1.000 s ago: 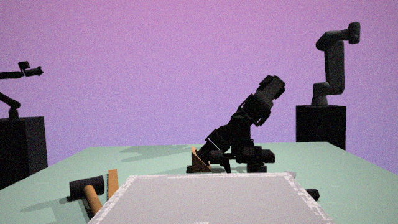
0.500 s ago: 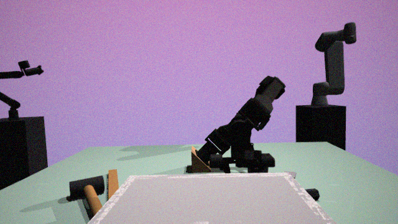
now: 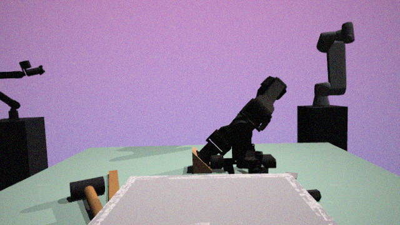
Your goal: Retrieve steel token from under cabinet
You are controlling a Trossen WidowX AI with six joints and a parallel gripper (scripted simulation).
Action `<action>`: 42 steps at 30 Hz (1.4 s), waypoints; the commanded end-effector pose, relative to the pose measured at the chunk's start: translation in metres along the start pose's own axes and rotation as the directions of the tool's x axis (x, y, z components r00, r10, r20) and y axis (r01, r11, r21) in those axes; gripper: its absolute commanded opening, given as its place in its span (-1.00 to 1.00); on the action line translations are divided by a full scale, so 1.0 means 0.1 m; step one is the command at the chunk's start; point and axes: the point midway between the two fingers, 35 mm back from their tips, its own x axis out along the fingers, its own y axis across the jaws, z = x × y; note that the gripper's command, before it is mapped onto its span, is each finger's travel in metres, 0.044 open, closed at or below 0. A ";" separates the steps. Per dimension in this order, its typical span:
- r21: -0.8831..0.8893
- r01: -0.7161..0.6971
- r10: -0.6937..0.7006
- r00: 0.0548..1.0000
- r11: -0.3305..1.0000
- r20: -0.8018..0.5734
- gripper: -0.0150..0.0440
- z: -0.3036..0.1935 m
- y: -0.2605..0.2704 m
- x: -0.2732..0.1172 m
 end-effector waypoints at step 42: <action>0.001 -0.003 0.003 1.000 1.000 -0.012 -0.49 -0.31 -0.07 -0.46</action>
